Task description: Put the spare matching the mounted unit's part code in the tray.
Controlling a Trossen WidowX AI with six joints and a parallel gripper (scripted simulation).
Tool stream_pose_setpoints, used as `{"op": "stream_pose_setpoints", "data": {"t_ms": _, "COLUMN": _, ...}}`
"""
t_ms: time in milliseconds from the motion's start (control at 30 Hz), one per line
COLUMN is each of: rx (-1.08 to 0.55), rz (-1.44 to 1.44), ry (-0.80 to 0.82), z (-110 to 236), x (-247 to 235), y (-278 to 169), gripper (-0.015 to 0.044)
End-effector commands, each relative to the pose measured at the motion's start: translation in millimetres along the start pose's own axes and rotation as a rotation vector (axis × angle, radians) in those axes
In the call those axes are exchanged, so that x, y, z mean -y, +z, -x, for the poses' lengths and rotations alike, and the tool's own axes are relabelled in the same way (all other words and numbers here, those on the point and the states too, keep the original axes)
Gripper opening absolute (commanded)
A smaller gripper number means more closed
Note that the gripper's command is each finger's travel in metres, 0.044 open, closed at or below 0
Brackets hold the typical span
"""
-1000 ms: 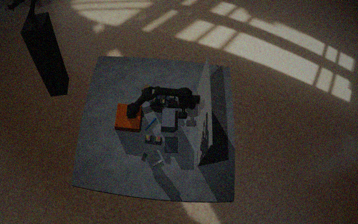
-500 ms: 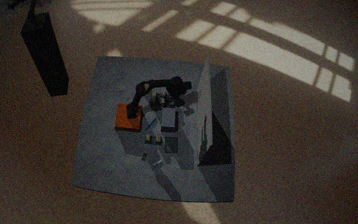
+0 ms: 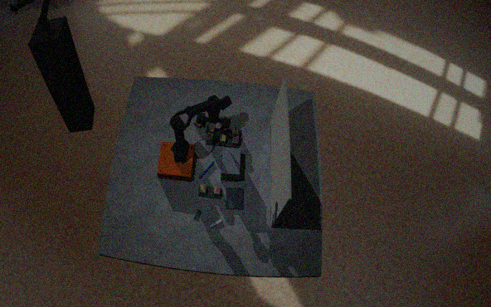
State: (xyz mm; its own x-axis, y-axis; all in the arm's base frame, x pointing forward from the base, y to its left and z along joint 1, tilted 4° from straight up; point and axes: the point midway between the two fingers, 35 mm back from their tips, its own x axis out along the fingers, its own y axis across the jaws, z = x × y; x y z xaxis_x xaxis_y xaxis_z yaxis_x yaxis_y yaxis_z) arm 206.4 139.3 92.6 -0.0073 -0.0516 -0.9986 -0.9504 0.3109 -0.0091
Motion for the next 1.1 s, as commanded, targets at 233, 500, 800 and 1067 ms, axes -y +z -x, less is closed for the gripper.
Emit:
{"op": "stream_pose_setpoints", "data": {"t_ms": 233, "rx": 0.004, "rz": 0.039, "ry": 0.000, "z": -27, "x": -9, "y": -1, "gripper": 0.0309}}
{"op": "stream_pose_setpoints", "data": {"t_ms": 500, "rx": 0.004, "rz": 0.039, "ry": 0.001, "z": -43, "x": -13, "y": -3, "gripper": 0.0300}}
{"op": "stream_pose_setpoints", "data": {"t_ms": 800, "rx": 0.004, "rz": 0.039, "ry": 0.001, "z": -50, "x": -13, "y": -2, "gripper": 0.0300}}
{"op": "stream_pose_setpoints", "data": {"t_ms": 1067, "rx": 0.004, "rz": 0.039, "ry": 0.001, "z": -63, "x": -12, "y": 0, "gripper": 0.0300}}
